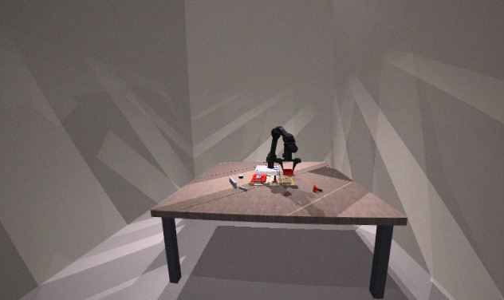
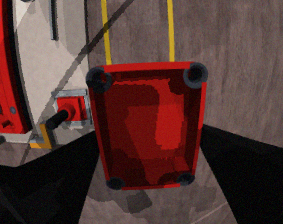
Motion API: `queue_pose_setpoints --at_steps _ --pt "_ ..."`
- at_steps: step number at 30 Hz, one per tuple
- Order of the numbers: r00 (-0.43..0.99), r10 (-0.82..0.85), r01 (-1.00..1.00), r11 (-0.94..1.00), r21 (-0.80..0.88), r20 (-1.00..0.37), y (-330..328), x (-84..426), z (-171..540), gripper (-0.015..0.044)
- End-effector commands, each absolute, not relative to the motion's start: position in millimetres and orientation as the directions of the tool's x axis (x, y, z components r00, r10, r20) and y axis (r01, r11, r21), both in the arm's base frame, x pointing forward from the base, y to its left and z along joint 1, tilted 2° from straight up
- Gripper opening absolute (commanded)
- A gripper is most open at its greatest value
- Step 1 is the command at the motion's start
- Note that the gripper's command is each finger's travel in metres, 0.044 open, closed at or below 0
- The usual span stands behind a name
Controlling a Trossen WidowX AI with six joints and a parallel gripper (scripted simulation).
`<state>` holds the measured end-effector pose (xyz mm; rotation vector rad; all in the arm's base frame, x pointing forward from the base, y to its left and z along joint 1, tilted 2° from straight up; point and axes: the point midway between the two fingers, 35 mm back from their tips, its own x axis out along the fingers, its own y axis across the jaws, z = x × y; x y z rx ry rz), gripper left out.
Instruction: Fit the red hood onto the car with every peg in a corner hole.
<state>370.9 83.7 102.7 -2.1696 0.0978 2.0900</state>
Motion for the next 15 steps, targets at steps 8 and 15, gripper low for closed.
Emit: queue_pose_setpoints --at_steps 8,15 --pt "0.035 0.038 -0.126 -0.991 -0.042 -0.999 85.4 372.4 48.9 0.0" --pt "0.023 0.038 -0.129 -0.991 -0.041 -0.999 85.7 370.2 31.8 0.0026"
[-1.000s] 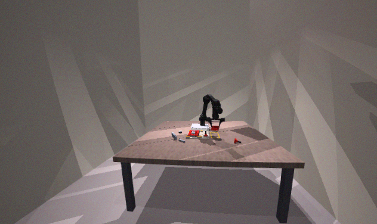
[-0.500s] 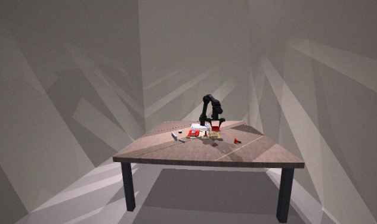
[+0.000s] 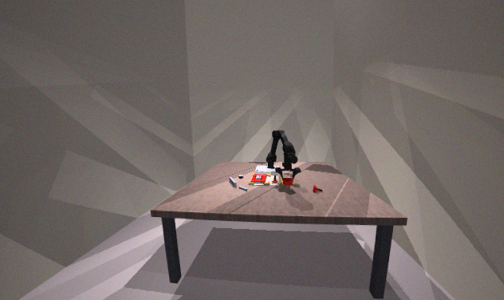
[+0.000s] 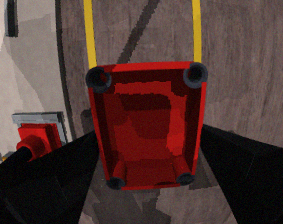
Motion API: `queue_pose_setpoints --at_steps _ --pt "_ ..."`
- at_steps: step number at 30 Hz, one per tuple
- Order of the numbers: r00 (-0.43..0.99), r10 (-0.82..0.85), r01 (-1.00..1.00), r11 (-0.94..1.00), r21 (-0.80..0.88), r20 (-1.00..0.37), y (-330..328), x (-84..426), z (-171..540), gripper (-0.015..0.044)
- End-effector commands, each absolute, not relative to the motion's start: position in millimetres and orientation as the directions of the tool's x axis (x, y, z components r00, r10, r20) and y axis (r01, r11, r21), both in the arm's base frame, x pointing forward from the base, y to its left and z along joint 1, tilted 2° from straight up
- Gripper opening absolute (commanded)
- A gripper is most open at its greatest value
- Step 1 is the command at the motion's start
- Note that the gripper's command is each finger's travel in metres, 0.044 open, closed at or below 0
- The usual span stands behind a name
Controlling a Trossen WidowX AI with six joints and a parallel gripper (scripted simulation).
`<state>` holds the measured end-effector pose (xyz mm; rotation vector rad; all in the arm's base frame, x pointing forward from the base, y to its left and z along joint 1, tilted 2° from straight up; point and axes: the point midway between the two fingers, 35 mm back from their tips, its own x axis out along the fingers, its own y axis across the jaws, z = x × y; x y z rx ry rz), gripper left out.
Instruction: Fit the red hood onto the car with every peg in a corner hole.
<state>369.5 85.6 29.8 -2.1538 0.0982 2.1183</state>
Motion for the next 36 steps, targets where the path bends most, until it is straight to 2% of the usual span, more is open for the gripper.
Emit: queue_pose_setpoints --at_steps 1,16,20,27,36 --pt "0.023 0.038 -0.129 -0.991 -0.041 -0.999 85.7 370.2 31.8 0.0053" --pt "0.023 0.038 -0.129 -0.991 -0.041 -0.999 85.7 370.2 31.8 0.044" --pt "0.025 0.038 -0.129 -0.991 -0.041 -0.999 85.5 371.2 44.4 0.044" --pt "0.031 0.039 -0.129 -0.991 -0.042 -0.999 82.7 367.9 109.3 0.044" --pt "0.033 0.04 -0.134 -0.99 -0.044 -0.999 83.5 369.0 101.4 0.044"
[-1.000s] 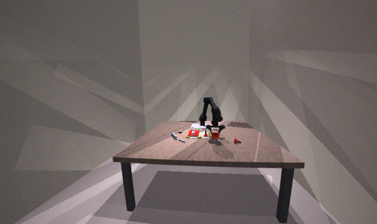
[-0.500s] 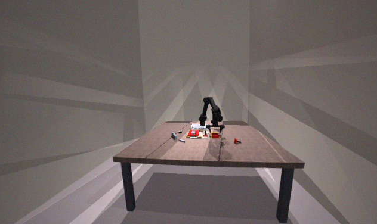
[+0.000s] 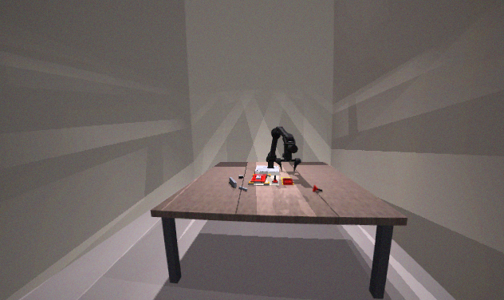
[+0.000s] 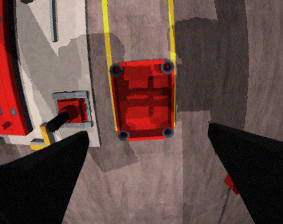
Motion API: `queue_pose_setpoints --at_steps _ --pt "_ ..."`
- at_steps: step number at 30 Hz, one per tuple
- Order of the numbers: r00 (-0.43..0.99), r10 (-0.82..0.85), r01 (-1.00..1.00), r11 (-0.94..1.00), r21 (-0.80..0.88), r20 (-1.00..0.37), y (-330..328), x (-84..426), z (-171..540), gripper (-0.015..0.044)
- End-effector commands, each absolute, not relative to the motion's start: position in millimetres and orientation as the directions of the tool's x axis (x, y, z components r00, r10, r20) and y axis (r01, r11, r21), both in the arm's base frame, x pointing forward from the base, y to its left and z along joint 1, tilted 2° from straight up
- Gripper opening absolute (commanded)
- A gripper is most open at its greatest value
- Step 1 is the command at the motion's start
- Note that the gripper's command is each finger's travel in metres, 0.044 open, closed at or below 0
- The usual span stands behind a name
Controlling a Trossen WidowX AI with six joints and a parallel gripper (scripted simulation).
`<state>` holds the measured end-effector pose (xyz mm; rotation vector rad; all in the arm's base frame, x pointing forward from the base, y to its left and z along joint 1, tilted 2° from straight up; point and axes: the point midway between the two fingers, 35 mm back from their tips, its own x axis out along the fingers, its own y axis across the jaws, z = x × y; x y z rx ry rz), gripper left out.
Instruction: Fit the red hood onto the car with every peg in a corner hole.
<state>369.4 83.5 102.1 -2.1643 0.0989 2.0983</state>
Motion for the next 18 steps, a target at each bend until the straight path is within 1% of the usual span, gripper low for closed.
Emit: queue_pose_setpoints --at_steps 1,5,7,12,18 --pt "0.033 0.04 -0.134 -0.99 -0.044 -0.999 83.5 369.0 101.4 0.044" --pt "0.033 0.04 -0.134 -0.99 -0.044 -0.999 83.5 369.0 101.4 0.044" --pt "0.048 0.035 -0.178 -0.983 -0.044 -0.998 83.9 369.9 99.7 0.044" --pt "0.162 0.006 -0.481 -0.873 -0.085 -0.987 86.9 376.1 88.8 0.044" --pt "0.302 -0.022 -0.765 -0.603 -0.228 -0.953 90.3 381.0 78.5 0.044"
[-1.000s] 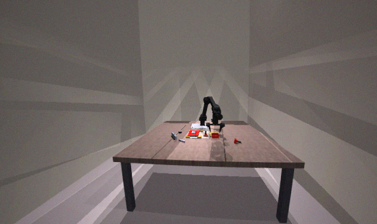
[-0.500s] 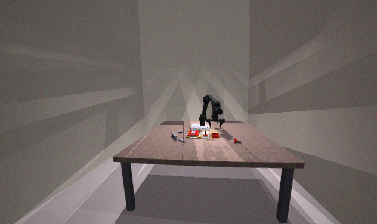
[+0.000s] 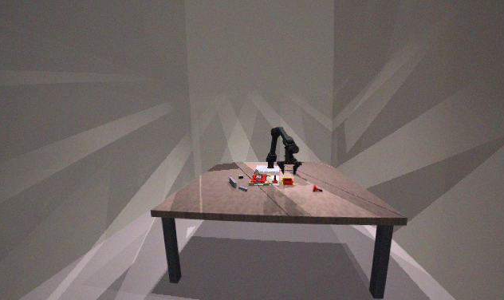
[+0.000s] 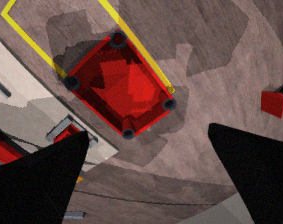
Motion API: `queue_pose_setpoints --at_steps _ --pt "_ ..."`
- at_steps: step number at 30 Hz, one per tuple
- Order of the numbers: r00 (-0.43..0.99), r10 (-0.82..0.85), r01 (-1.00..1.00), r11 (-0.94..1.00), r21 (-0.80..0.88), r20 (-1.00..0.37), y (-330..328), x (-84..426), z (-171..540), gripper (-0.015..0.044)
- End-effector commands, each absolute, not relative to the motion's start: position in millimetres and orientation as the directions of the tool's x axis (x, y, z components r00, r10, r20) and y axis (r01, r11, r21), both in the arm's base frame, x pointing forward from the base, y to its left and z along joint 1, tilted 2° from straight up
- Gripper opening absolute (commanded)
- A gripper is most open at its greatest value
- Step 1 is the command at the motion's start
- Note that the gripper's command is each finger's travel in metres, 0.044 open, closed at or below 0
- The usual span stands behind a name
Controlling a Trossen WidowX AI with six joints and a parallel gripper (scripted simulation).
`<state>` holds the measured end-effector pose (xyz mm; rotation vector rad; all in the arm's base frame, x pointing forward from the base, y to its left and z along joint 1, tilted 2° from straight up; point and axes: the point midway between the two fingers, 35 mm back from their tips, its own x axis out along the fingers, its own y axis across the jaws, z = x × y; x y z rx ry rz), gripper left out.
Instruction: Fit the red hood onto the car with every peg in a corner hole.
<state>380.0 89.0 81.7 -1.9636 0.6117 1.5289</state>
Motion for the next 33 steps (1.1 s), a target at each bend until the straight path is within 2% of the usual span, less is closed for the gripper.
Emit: queue_pose_setpoints --at_steps 1,5,9,17,21,25,33 --pt "0.324 -0.027 -0.797 -0.546 -0.258 -0.946 90.9 381.5 77.1 0.044" --pt "0.413 -0.041 -0.875 -0.293 -0.384 -0.91 92.7 382.4 72.6 0.044" --pt "0.498 -0.053 -0.867 -0.014 -0.498 -0.866 94.1 381.6 69.6 0.044" --pt "0.651 -0.071 -0.614 0.535 -0.58 -0.756 94.9 374.2 67.9 0.044" --pt "0.718 -0.078 -0.408 0.758 -0.509 -0.691 94.0 367.6 68.9 0.044" --pt "0.778 -0.085 -0.186 0.915 -0.357 -0.623 92.0 359.0 71.0 0.044" --pt "0.857 -0.097 0.126 0.992 0.023 -0.507 86.2 341.1 76.2 0.044"
